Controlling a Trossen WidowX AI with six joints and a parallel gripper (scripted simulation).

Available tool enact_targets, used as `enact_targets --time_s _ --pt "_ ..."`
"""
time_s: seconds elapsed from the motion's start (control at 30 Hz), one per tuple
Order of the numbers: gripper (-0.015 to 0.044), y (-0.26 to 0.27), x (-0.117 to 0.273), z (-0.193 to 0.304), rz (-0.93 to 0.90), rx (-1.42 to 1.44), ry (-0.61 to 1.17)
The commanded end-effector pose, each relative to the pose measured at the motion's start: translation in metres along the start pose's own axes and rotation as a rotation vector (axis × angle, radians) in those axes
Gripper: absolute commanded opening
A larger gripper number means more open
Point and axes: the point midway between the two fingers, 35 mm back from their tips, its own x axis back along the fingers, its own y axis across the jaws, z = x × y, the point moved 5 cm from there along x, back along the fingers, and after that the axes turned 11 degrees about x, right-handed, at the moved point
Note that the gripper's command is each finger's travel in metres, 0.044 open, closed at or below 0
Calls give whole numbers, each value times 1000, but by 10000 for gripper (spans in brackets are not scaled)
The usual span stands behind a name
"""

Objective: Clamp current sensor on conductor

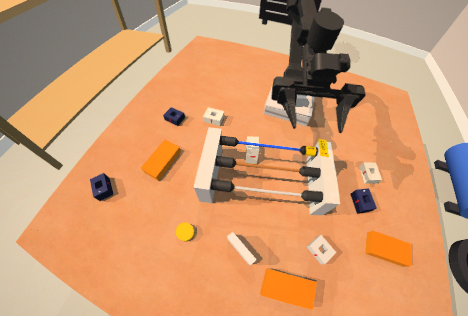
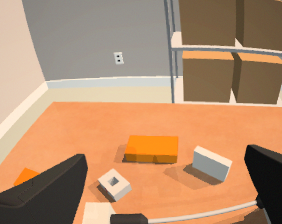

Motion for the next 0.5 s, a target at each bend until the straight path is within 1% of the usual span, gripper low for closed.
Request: enact_targets --time_s 0.0,0.37,0.47 --pt "440 52 8 37 -198 76 383" --pt "440 91 52 71 -369 272 803" --pt "440 91 53 71 -372 277 811"
